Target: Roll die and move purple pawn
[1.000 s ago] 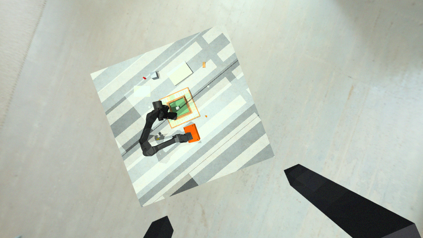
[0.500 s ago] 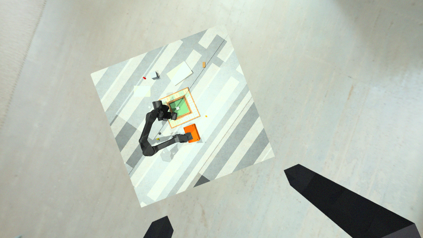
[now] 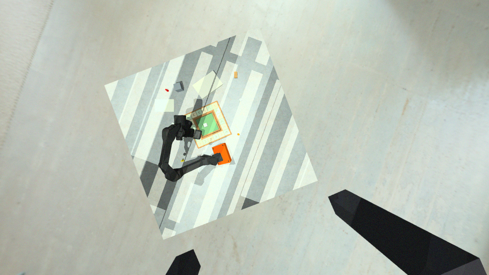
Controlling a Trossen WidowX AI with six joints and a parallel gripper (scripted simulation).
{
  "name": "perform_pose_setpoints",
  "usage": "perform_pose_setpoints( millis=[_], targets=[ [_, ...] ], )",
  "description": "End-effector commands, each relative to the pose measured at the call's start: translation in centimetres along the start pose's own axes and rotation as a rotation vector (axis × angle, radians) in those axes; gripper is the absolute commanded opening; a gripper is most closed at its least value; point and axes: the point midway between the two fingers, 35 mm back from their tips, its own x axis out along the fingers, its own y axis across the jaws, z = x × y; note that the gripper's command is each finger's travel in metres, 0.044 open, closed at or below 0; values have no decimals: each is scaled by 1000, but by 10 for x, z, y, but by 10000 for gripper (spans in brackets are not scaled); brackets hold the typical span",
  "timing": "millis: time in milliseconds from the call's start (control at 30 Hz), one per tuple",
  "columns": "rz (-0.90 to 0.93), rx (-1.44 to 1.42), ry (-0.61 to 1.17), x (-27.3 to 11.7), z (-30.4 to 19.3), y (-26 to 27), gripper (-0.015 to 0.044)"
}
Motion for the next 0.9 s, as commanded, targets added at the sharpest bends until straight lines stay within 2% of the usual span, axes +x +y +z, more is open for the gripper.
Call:
perform_pose_setpoints(
  millis=[0, 233, 867],
  targets=[
    [0, 17, -10, -24, -3, -2, 0],
    [2, 13, -15, -37, -5, -5, 0],
    [-21, -493, -1, -16, 14, -61, 0]
  ],
)
